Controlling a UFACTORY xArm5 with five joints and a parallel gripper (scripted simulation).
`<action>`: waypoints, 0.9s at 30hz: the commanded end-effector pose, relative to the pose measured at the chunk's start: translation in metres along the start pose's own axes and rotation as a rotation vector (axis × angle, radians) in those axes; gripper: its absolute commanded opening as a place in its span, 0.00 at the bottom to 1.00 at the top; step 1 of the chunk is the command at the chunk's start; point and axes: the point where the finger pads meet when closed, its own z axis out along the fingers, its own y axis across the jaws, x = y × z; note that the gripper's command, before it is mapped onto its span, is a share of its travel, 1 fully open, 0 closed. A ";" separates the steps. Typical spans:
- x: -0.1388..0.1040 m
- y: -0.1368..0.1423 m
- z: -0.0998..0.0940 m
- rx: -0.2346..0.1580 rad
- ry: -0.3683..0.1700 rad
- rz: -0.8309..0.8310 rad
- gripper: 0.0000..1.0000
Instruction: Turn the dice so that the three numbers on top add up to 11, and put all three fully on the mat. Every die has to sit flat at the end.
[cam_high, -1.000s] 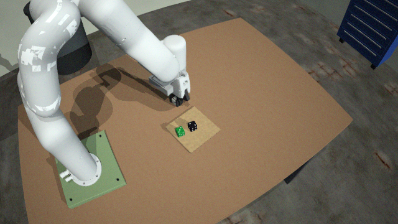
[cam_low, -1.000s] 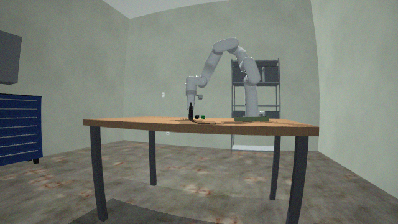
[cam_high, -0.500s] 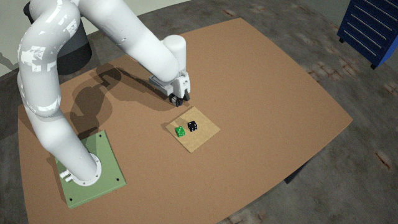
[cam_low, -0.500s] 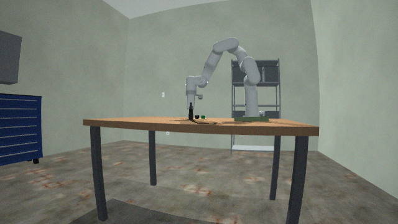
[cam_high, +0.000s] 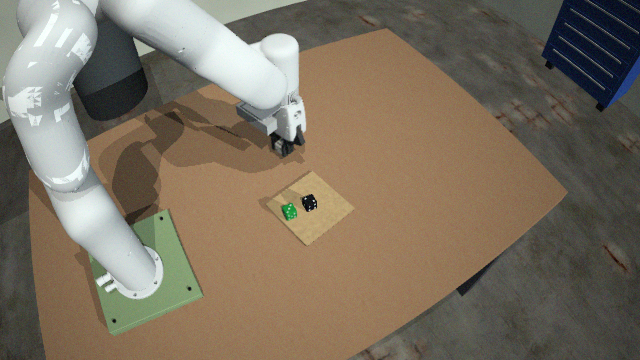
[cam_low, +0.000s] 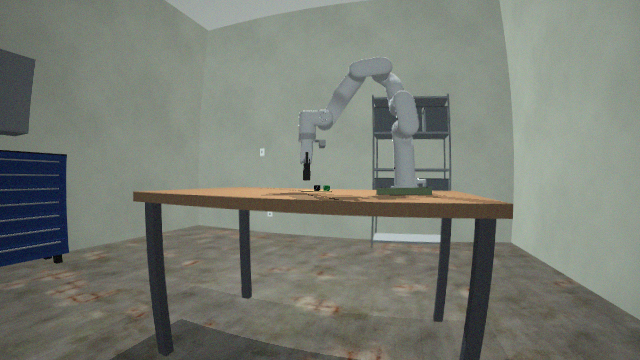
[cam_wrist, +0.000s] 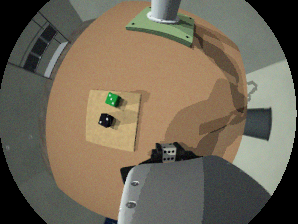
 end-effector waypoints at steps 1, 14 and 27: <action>0.000 0.001 -0.038 0.000 0.000 0.000 0.21; 0.000 0.002 -0.048 0.000 0.000 0.000 0.21; 0.001 -0.112 -0.056 0.007 -0.009 0.304 0.21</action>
